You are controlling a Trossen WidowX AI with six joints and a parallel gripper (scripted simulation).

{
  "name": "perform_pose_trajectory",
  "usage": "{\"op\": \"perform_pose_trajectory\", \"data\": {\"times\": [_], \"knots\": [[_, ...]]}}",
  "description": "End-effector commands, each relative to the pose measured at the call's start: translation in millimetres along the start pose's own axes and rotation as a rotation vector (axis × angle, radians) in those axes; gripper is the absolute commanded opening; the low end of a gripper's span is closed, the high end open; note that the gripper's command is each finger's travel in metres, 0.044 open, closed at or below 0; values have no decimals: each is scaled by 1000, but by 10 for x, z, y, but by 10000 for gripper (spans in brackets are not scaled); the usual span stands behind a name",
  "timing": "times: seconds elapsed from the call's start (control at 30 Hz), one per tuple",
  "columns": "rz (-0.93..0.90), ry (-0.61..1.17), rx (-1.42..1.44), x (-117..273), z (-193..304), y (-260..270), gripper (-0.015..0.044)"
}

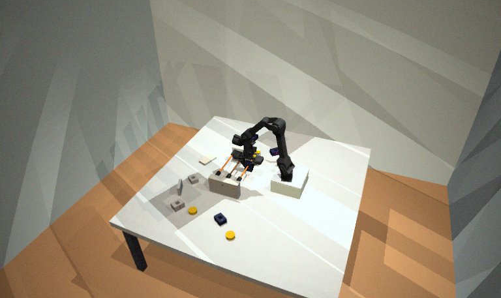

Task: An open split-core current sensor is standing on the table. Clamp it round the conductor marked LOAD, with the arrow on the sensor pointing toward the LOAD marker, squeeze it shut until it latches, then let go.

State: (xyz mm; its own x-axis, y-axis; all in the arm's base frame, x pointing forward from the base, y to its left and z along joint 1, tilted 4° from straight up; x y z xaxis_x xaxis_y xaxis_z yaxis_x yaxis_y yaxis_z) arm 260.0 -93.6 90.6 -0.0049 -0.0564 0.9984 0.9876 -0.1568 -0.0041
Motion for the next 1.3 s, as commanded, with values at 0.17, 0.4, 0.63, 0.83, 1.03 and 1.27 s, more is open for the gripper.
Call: {"op": "perform_pose_trajectory", "data": {"times": [0.17,0.4,0.63,0.83,1.03,1.27], "knots": [[1,0,0,5,0,-2,0],[1,0,0,5,0,5,0],[1,0,0,6,0,20,0],[1,0,0,-20,0,20,0],[6,1,1,-12,0,14,105],[6,1,1,-12,0,14,261]]}}
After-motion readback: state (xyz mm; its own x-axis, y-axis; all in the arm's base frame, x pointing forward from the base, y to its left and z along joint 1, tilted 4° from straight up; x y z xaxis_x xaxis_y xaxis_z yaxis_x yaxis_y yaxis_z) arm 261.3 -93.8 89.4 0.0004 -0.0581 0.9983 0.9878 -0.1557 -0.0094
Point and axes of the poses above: the point midway between the two fingers, 35 mm back from their tips, its own x axis back along the fingers, its own y axis across the jaws, z = x × y, the point moved 9 cm from there along x, back along the fingers, and after that the axes turned 1 degree about x, right-handed, at the moved point
